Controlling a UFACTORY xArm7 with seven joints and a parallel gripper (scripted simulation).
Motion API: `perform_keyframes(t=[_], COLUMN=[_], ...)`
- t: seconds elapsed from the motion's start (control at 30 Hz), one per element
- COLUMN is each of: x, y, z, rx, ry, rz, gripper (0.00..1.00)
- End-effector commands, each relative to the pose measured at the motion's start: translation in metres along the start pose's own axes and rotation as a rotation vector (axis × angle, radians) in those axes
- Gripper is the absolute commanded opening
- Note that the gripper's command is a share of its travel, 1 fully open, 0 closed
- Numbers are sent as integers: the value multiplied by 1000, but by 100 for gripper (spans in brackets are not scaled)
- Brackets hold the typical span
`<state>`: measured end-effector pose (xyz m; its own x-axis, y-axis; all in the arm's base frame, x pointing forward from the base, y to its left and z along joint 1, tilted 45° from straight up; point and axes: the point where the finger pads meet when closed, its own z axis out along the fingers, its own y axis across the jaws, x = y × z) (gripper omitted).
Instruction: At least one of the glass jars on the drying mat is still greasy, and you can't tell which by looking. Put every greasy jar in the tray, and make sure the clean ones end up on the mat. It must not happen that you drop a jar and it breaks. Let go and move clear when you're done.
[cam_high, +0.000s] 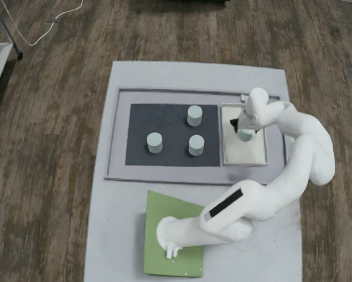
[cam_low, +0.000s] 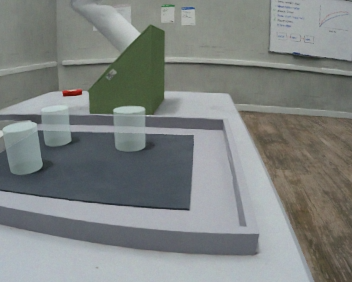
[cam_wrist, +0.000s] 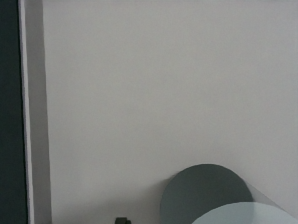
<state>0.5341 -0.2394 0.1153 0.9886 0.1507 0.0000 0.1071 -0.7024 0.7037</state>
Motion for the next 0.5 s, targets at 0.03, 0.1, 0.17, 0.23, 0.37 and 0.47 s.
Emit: perform_keyframes(t=[0.03, 0.1, 0.17, 0.23, 0.37, 0.47], x=[2, 2, 2, 2, 2, 2], y=[0, 0, 0, 0, 0, 0], z=[-6, -14, -21, -29, -45, -56], rx=[0, 0, 0, 0, 0, 0], ry=[5, 5, 5, 5, 5, 5], rz=[0, 0, 0, 0, 0, 0], gripper=[100, 100, 100, 100, 100, 100])
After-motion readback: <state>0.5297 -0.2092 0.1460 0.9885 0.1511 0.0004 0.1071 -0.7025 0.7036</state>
